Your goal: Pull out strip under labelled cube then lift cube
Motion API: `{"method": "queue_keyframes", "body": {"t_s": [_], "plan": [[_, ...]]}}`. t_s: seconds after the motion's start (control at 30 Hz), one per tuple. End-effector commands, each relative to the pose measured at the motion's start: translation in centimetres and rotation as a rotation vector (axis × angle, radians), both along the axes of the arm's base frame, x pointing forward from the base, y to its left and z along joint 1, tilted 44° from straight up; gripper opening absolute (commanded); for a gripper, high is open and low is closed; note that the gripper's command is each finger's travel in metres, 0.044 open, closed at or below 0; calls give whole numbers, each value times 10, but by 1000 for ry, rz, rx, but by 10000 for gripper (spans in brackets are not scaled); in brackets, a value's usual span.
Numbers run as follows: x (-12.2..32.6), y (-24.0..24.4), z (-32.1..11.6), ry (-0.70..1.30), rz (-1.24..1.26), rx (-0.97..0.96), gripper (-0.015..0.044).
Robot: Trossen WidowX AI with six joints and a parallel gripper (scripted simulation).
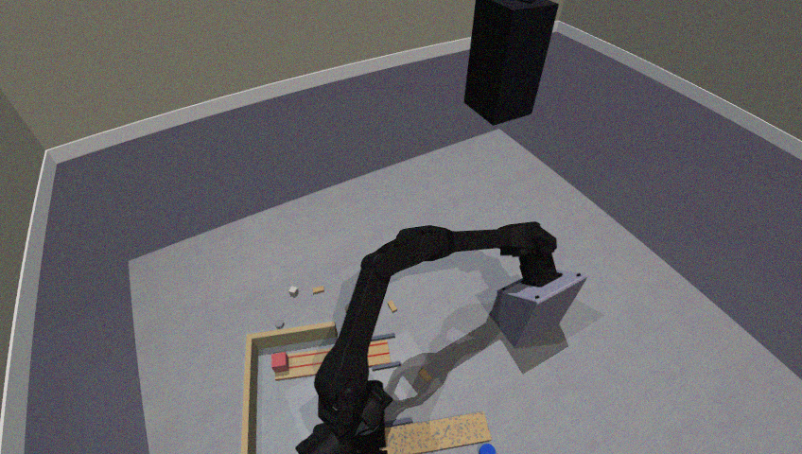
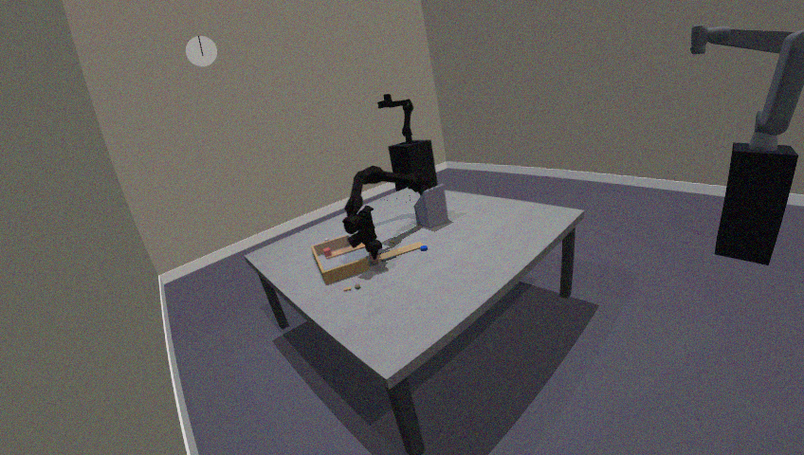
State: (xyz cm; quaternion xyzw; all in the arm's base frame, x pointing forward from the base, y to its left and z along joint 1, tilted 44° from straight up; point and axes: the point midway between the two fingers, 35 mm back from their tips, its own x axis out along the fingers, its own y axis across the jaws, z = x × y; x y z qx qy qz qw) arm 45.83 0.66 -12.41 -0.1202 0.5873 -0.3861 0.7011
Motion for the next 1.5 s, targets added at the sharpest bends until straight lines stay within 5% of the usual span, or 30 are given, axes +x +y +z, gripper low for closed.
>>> {"method": "queue_keyframes", "body": {"t_s": [0.0,0.23,1.47], "plan": [[0,0,0,-1,-1,0,112],[-1,1,2,-1,-1,0,0],[-94,18,41,9,4,-4,0]]}}
